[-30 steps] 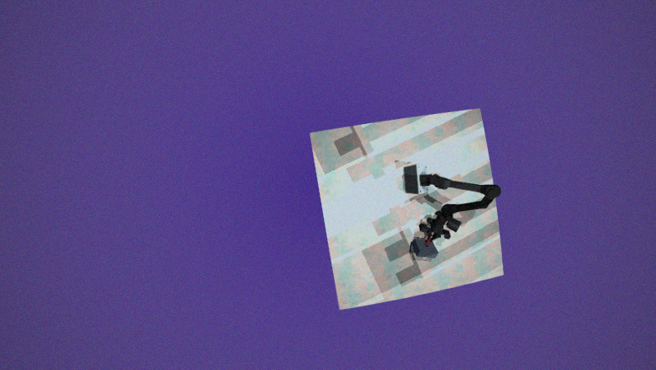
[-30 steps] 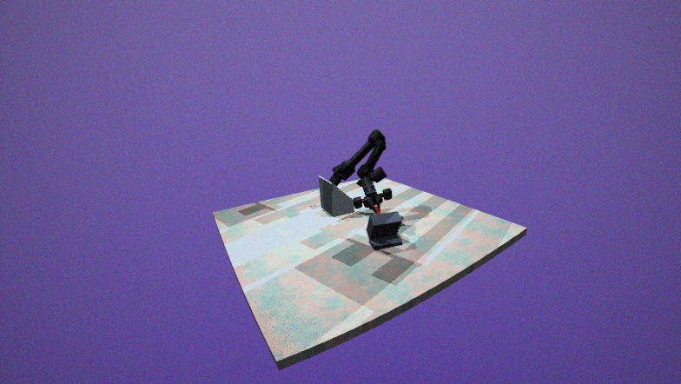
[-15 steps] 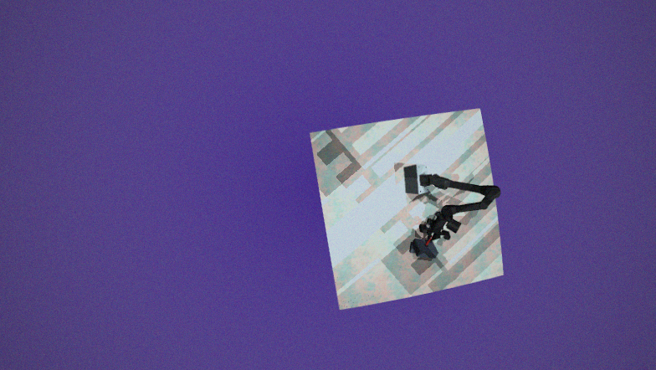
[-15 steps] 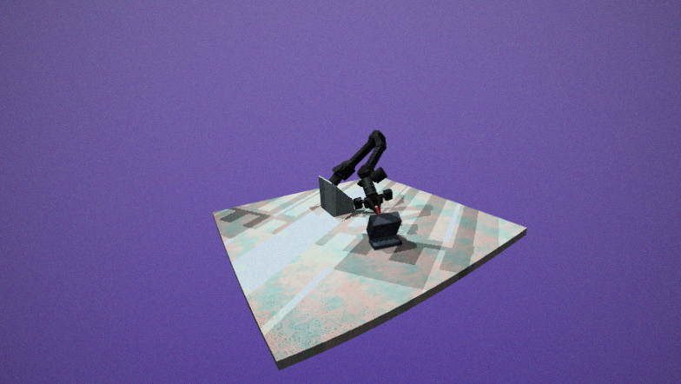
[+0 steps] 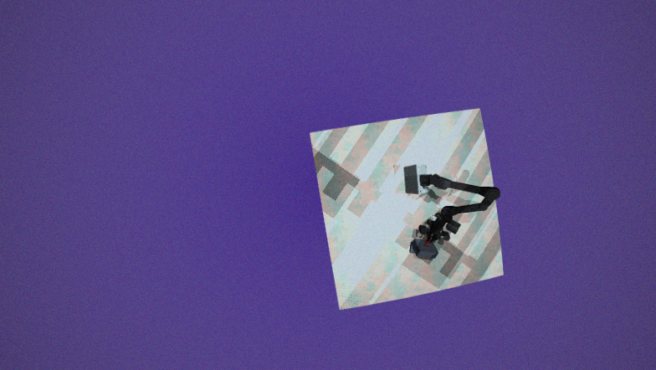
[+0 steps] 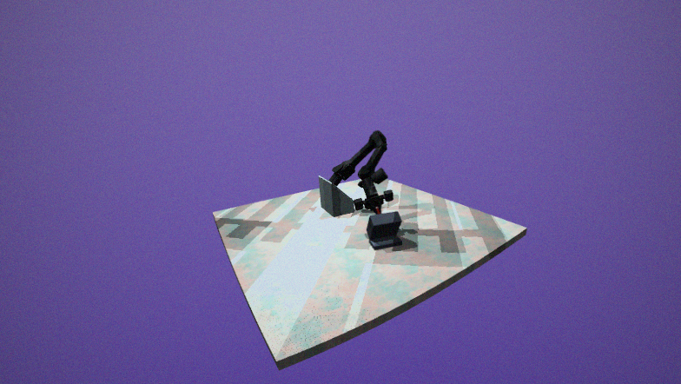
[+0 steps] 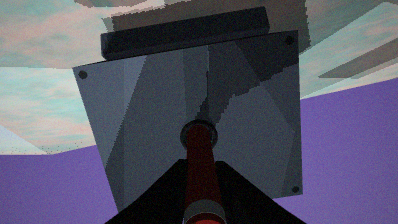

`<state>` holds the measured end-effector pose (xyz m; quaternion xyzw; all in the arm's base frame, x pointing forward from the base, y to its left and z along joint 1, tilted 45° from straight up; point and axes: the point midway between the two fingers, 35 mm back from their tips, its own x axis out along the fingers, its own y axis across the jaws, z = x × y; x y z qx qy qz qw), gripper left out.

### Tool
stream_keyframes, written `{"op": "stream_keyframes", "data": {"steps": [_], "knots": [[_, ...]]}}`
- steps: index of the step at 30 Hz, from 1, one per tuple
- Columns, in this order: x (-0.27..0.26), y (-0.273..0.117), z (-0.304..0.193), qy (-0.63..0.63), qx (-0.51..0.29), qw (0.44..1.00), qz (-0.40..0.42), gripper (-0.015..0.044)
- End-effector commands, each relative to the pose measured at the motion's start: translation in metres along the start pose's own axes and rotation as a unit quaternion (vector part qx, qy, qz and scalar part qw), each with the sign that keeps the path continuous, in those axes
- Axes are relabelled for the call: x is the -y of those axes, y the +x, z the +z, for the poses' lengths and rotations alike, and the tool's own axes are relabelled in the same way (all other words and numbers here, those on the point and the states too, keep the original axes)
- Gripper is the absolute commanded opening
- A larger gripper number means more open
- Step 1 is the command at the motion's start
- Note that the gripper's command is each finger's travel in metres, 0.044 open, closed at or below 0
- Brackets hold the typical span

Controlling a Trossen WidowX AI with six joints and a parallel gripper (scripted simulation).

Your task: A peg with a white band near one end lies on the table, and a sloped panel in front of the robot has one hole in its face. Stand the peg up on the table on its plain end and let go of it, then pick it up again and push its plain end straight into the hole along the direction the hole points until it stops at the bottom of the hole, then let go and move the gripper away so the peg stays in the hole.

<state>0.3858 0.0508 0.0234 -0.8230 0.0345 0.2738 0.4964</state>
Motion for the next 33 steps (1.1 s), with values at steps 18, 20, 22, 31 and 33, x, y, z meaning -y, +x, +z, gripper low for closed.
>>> {"op": "stream_keyframes", "data": {"steps": [18, 20, 22, 31, 33], "knots": [[0.001, 0.011, -0.002, 0.0, -0.003, 1.0, -0.002, 0.0], [0.001, 0.012, -0.002, 0.0, -0.003, 1.0, -0.002, 0.0], [0.001, 0.013, -0.002, 0.0, -0.003, 1.0, -0.002, 0.0], [0.001, 0.017, -0.002, 0.0, -0.003, 1.0, -0.002, 0.0], [0.001, 0.018, -0.002, 0.0, -0.003, 1.0, -0.002, 0.0]]}}
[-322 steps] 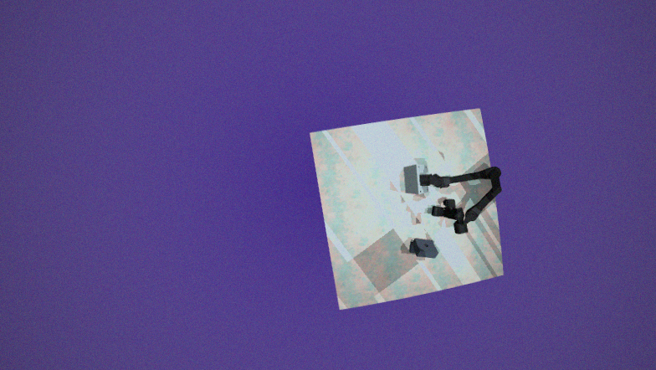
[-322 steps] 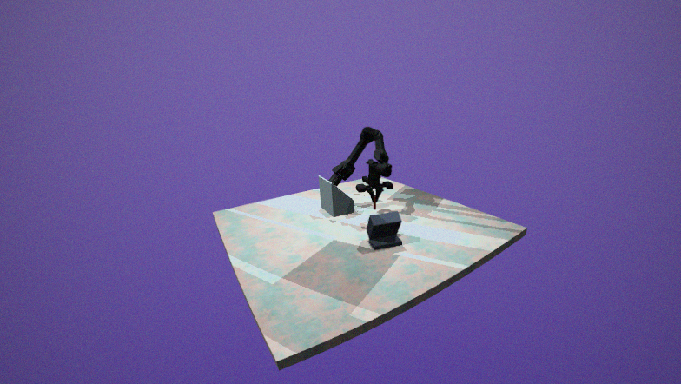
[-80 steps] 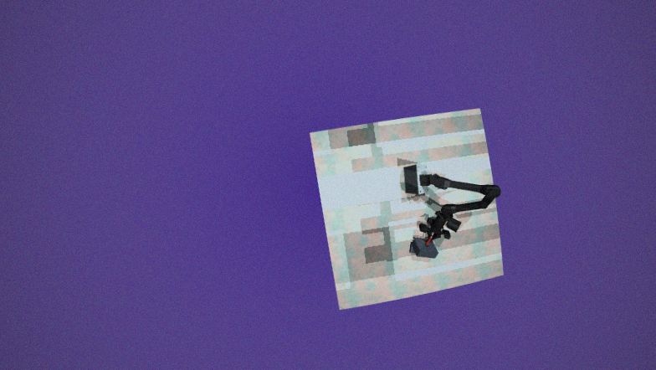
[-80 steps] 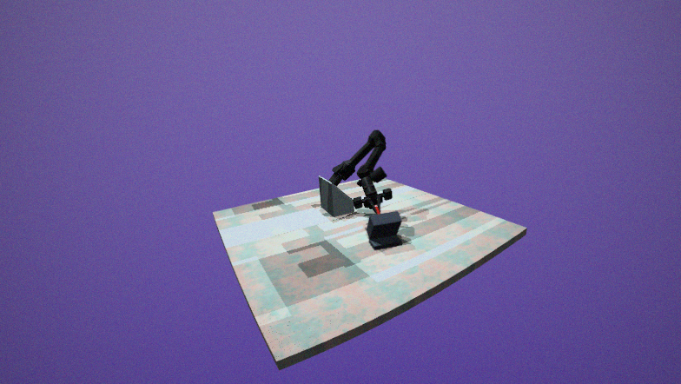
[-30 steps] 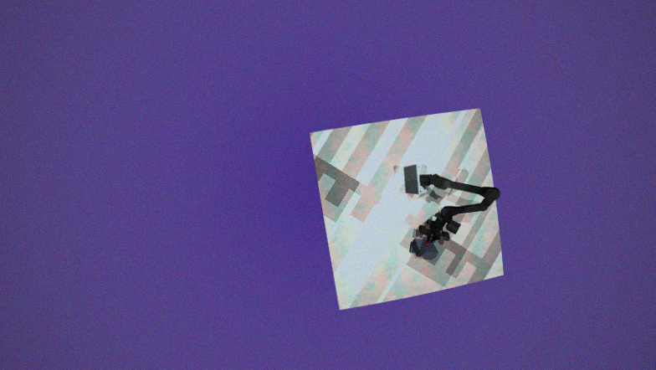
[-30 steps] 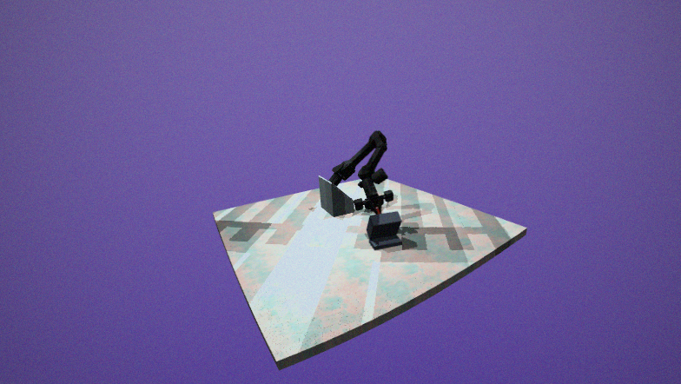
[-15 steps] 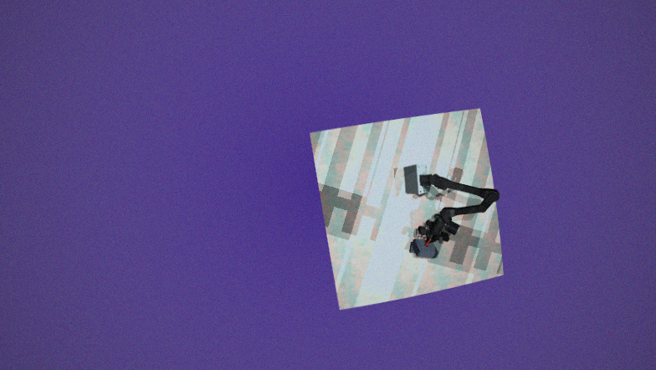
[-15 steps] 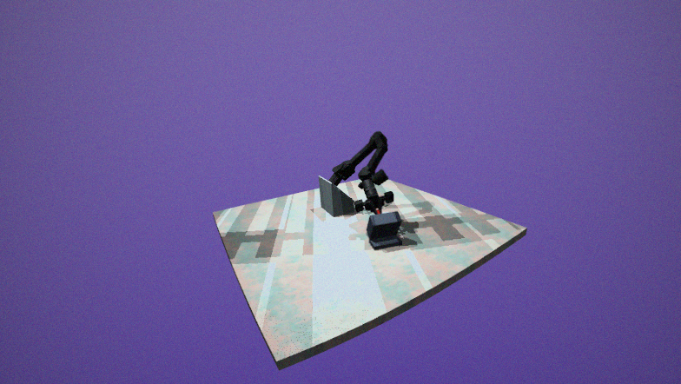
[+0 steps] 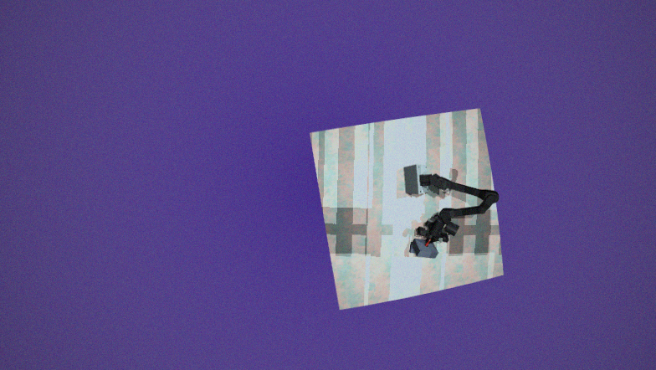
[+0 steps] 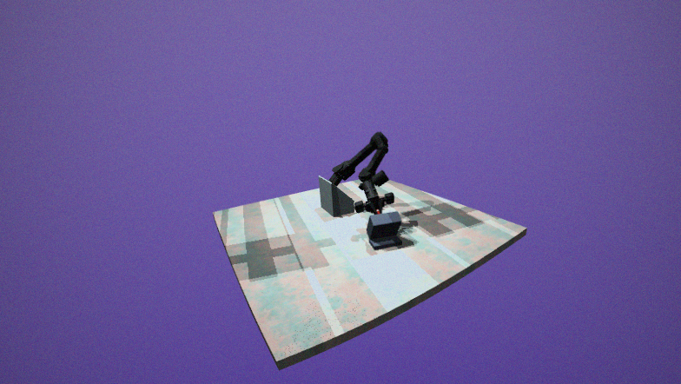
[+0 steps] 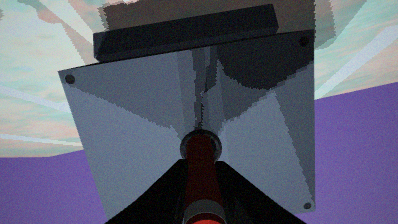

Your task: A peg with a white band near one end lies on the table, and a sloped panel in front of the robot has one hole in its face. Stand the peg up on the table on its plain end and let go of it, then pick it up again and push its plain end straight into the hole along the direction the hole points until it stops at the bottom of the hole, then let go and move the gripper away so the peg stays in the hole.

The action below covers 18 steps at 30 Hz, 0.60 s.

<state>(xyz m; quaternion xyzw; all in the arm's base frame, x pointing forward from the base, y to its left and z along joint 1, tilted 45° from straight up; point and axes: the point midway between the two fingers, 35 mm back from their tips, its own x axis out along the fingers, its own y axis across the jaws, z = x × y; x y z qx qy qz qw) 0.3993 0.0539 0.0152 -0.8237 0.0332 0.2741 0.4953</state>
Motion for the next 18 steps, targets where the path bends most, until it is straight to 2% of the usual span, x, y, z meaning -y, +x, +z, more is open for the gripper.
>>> {"op": "stream_keyframes", "data": {"steps": [1, 18], "knots": [[0.0015, 0.0023, -0.0018, 0.002, -0.003, 1.0, -0.002, 0.0], [0.0018, 0.0063, -0.0016, 0.0, -0.001, 1.0, -0.002, 0.0]]}}
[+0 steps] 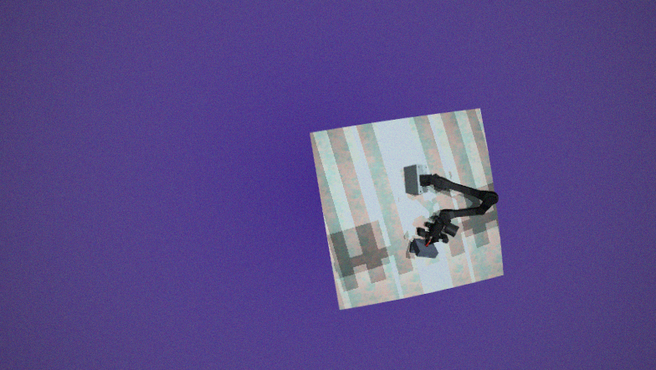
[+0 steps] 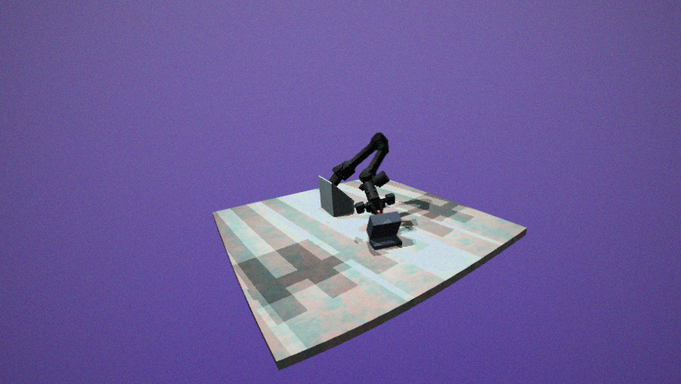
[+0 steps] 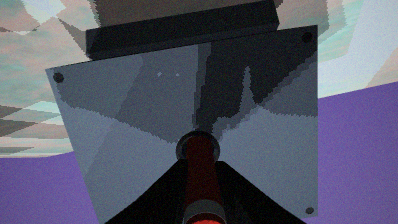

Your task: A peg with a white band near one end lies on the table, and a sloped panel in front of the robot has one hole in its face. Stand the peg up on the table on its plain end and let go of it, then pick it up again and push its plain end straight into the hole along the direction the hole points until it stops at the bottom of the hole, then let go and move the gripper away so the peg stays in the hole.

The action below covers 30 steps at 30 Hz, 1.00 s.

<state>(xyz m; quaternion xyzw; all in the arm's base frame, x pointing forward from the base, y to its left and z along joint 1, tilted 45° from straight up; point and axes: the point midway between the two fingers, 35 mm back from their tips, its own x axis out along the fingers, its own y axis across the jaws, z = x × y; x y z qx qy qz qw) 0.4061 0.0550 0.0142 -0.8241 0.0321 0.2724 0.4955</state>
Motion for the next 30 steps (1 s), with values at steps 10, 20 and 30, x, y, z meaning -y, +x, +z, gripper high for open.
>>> {"op": "stream_keyframes", "data": {"steps": [10, 20, 30], "knots": [[-0.0001, -0.0002, 0.0001, 0.0, 0.0, 1.0, 0.0, 0.0079], [-0.0001, -0.0003, 0.0001, 0.0, 0.0, 1.0, 0.0, 0.0341], [0.0012, -0.0086, -0.0009, 0.0, -0.001, 1.0, 0.0, 0.044]]}}
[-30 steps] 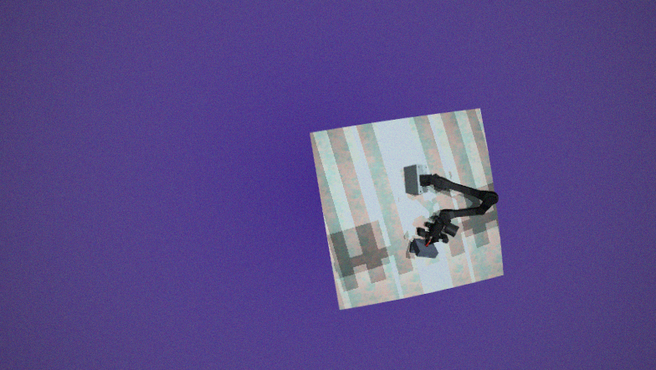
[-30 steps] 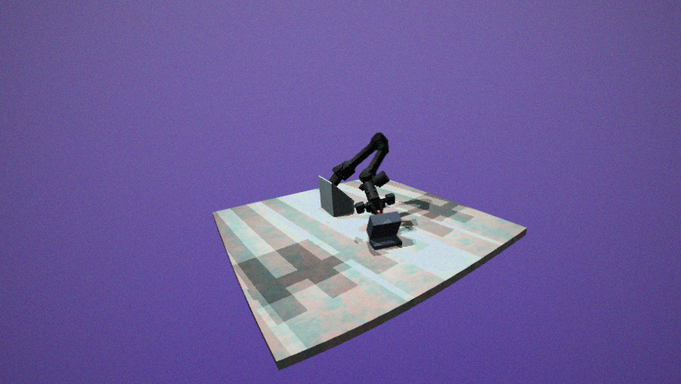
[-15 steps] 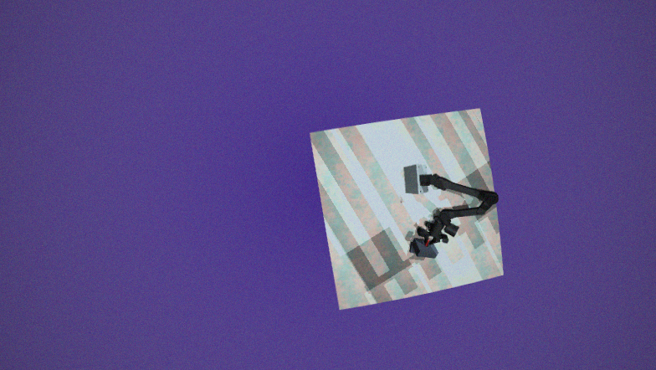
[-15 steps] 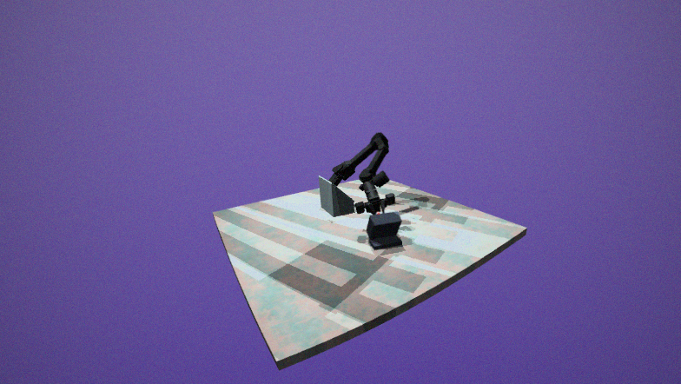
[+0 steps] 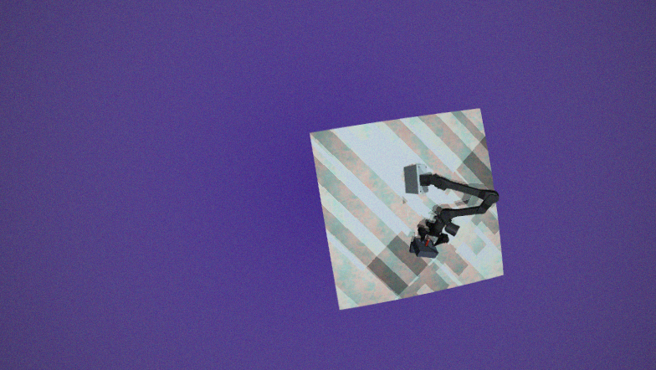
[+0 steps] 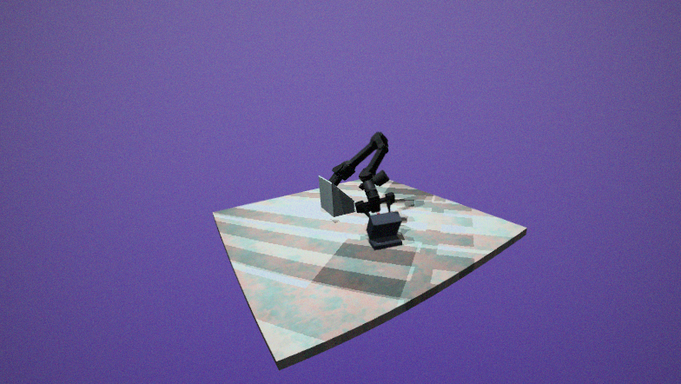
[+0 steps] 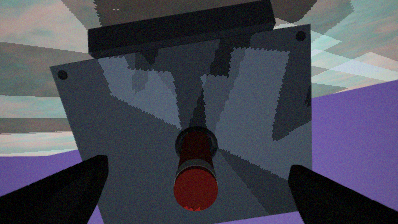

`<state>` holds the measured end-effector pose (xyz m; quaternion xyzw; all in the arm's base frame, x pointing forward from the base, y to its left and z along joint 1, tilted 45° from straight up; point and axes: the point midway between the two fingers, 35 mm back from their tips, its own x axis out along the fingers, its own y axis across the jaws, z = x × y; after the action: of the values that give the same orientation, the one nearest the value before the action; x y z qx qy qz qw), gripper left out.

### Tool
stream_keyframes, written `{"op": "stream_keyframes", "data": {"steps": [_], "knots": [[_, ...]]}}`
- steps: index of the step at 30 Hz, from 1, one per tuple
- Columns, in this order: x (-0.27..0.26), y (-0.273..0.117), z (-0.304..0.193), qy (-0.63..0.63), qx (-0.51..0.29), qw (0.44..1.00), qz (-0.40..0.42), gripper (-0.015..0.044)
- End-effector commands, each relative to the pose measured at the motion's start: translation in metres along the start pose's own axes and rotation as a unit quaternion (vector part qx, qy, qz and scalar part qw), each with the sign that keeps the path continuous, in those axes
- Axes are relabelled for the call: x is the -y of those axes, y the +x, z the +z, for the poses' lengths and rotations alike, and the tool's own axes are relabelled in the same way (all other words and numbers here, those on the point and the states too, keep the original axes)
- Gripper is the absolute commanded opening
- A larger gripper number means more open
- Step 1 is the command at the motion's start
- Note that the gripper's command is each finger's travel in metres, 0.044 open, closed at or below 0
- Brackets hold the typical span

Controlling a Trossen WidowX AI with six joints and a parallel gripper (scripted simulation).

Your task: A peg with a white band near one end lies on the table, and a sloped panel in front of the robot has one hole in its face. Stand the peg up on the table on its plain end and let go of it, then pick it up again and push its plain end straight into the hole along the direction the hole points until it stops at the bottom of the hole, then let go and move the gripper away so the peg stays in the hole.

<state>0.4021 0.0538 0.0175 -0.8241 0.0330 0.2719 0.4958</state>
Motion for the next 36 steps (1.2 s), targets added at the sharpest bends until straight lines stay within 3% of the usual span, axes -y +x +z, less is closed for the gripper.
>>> {"op": "stream_keyframes", "data": {"steps": [1, 36], "knots": [[0.001, -0.004, -0.001, 0.0, 0.0, 1.0, 0.0, 0.044], [0.005, -0.037, -0.004, 0.001, -0.002, 1.0, -0.001, 0.044]]}}
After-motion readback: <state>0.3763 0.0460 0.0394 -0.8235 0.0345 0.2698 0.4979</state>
